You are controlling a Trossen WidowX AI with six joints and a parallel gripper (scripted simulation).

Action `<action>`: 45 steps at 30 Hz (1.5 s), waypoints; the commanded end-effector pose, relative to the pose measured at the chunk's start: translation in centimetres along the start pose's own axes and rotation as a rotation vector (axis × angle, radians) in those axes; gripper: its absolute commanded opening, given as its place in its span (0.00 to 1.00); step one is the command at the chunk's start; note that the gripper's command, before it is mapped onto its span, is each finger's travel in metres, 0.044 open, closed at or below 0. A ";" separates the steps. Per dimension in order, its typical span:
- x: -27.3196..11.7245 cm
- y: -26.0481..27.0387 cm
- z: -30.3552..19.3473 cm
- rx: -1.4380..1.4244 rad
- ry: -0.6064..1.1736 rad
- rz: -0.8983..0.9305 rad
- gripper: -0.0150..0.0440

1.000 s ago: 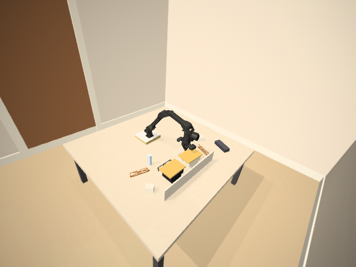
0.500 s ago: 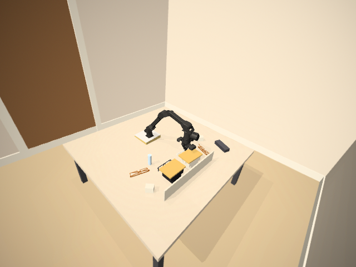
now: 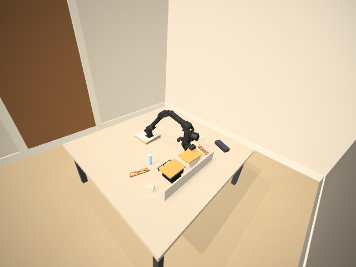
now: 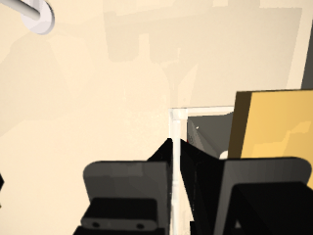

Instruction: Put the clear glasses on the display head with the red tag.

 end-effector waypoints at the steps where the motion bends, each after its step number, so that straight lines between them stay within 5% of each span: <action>1: 0.0 0.0 0.0 -0.004 0.004 -0.002 0.25; 41: 0.5 0.0 0.0 -0.004 0.004 -0.002 0.25; 45: 0.4 0.0 0.0 0.000 0.000 0.000 0.43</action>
Point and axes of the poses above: the point midway between the two fingers, 35 mm back from their tips, its own x axis out along the fingers, its own y axis across the jaws, z = x × y, the point moved 6 cm from there along -x, back along the fingers
